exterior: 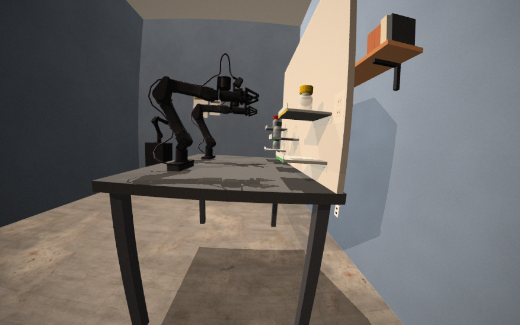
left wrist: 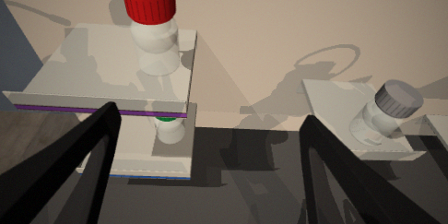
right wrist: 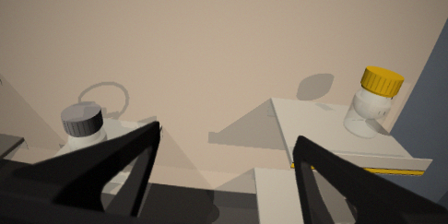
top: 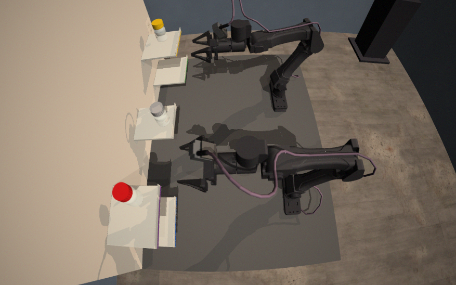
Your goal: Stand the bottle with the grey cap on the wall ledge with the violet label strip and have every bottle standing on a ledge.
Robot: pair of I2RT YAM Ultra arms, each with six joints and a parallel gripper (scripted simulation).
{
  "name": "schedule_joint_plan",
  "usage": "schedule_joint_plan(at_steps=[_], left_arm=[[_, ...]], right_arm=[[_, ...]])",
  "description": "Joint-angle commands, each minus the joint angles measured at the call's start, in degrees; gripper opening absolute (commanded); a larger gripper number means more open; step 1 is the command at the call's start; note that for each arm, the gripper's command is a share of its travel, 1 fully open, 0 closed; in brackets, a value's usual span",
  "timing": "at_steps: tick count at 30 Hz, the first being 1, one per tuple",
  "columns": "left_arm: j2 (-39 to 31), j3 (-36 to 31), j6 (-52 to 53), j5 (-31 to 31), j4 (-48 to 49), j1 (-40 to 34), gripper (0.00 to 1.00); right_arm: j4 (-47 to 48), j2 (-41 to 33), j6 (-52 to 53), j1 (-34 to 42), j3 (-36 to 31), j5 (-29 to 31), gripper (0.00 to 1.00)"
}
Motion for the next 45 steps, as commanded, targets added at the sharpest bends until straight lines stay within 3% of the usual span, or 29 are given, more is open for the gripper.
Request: schedule_joint_plan(at_steps=[1,15,19,21,29,36,38,45], left_arm=[[-1.2,0.3,-0.1,0.6,0.3,0.3,1.0],[-1.2,-0.2,-0.1,-0.1,1.7,0.2,1.0],[-0.8,-1.7,0.7,-4.3,5.5,-3.0,1.0],[-0.8,-1.7,0.7,-4.3,5.5,-3.0,1.0],[2.7,-6.6,2.3,-12.5,16.0,-14.1,1.0],[8.3,-9.1,4.0,-17.6,25.8,-22.4,1.0],[8.3,-9.1,4.0,-17.6,25.8,-22.4,1.0],[17.2,-8.9,6.3,-21.8,37.6,-30.2,1.0]], right_arm=[[-6.7,-1.7,-0.4,-3.6,4.3,-5.6,0.88],[-10.8,-1.9,-1.6,-9.9,8.6,-10.4,0.88],[-18.3,-0.2,-7.4,-11.2,9.5,-19.6,0.88],[-18.3,-0.2,-7.4,-11.2,9.5,-19.6,0.88],[-35.1,4.4,-19.0,-16.6,17.3,-39.3,0.88],[-47.4,8.4,-27.2,-21.0,24.0,-54.4,0.88],[-47.4,8.4,-27.2,-21.0,24.0,-54.4,0.88],[-59.9,12.5,-35.1,-25.6,30.9,-71.0,0.88]])
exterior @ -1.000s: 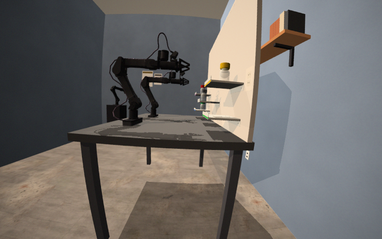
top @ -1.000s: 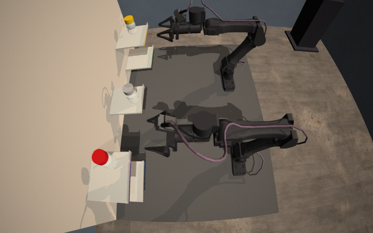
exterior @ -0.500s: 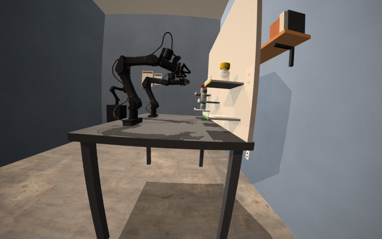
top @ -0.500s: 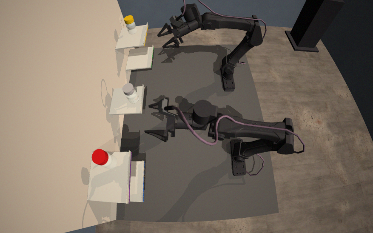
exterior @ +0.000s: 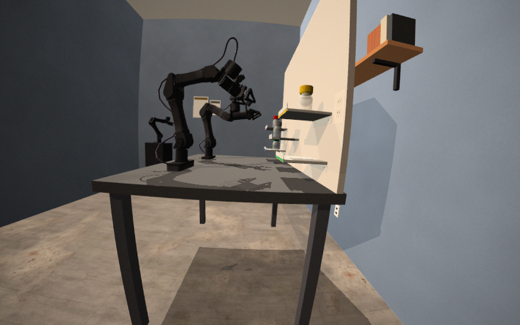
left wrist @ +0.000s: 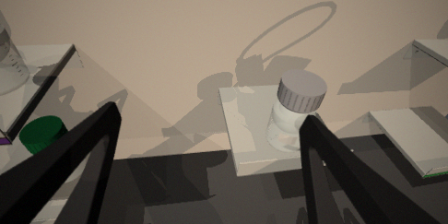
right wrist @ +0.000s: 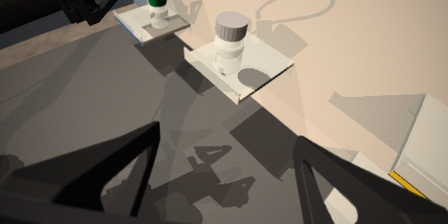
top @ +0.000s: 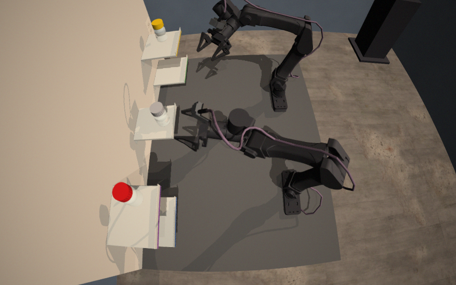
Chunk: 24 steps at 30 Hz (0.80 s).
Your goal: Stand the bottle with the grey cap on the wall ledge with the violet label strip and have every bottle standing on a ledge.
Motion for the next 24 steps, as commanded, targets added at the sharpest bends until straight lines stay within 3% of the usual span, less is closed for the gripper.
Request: schedule_joint_plan(at_steps=[1,8,24], left_arm=[[5.6,0.7,2.2,-3.1,8.3,-4.4,1.0],[15.6,3.4,4.0,-4.6,15.4,-9.1,1.0],[18.6,4.7,4.0,-4.7,15.7,-10.0,1.0]], right_arm=[[-8.1,1.7,-4.8,-2.6,4.8,-12.4,0.88],[-15.9,6.1,-10.6,-5.3,10.9,-19.0,0.88],[-23.4,9.5,-16.9,-5.3,16.0,-17.9,0.88]])
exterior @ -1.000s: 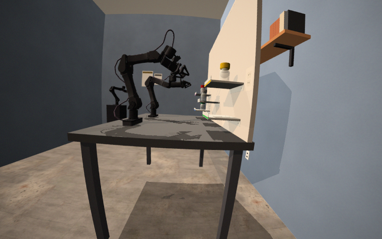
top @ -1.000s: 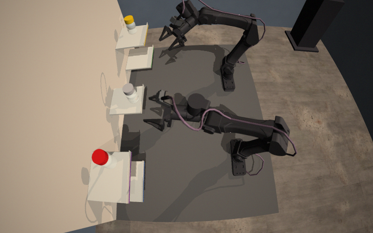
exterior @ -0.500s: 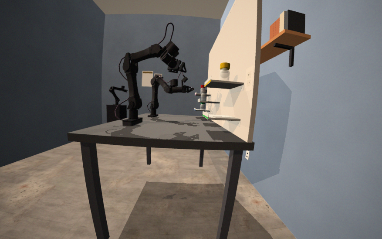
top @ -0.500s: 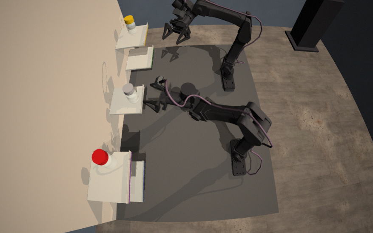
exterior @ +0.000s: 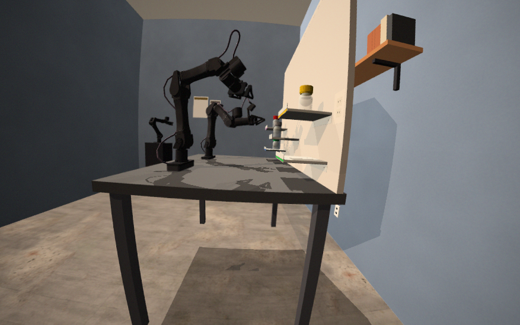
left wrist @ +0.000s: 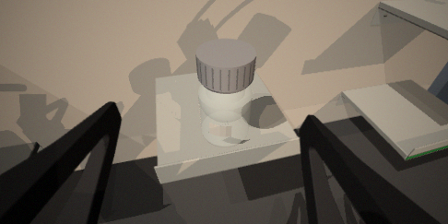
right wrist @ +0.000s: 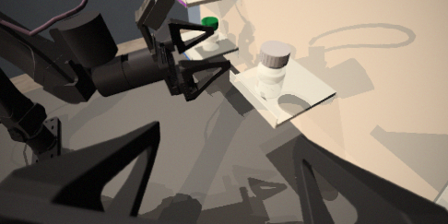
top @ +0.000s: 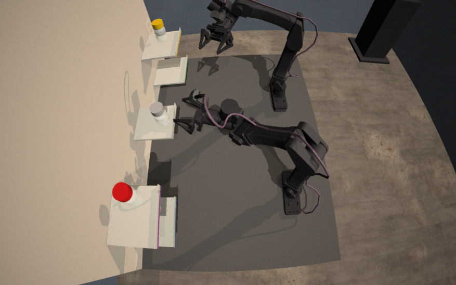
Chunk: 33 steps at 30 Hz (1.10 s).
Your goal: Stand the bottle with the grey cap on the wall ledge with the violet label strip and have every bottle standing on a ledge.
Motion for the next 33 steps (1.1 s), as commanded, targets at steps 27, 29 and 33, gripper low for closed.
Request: schedule_joint_plan(at_steps=[27,29,33], left_arm=[[10.6,14.2,-8.3,1.8,-10.1,2.5,0.94],[10.8,14.3,-8.7,1.9,-10.7,2.5,0.94],[11.9,15.4,-8.7,2.3,-9.9,2.9,0.94]], right_arm=[[-2.8,0.2,-1.8,-0.1,2.3,-1.3,0.88],[-2.8,0.2,-1.8,-0.1,2.3,-1.3,0.88],[-2.8,0.2,-1.8,-0.1,2.3,-1.3,0.88]])
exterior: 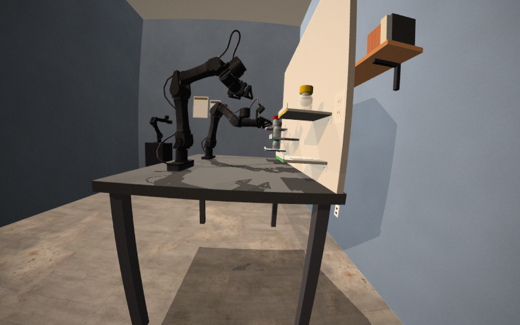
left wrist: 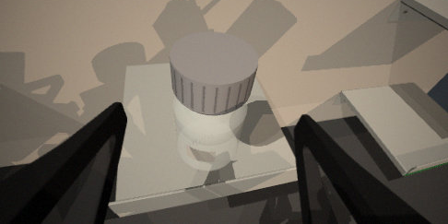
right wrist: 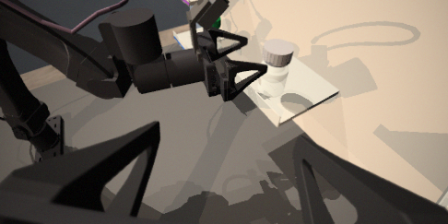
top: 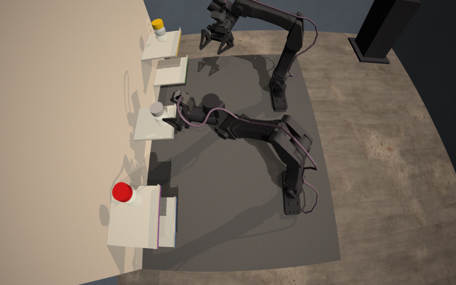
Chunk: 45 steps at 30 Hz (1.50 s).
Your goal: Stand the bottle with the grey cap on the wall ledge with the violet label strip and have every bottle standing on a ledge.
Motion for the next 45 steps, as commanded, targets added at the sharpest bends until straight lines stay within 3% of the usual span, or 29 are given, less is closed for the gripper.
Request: schedule_joint_plan(at_steps=[1,34,44,45], left_arm=[[1.4,2.1,-0.7,1.0,-0.4,1.0,0.94],[9.6,13.2,-0.6,3.2,-3.8,3.2,0.94],[9.7,13.3,-0.6,3.2,-3.9,3.2,0.94],[9.7,13.3,-0.6,3.2,-3.9,3.2,0.82]], right_arm=[[-1.0,0.1,-0.4,-0.1,2.0,-1.3,0.88],[-1.0,0.1,-0.4,-0.1,2.0,-1.3,0.88],[-1.0,0.1,-0.4,-0.1,2.0,-1.3,0.88],[-1.0,0.1,-0.4,-0.1,2.0,-1.3,0.88]])
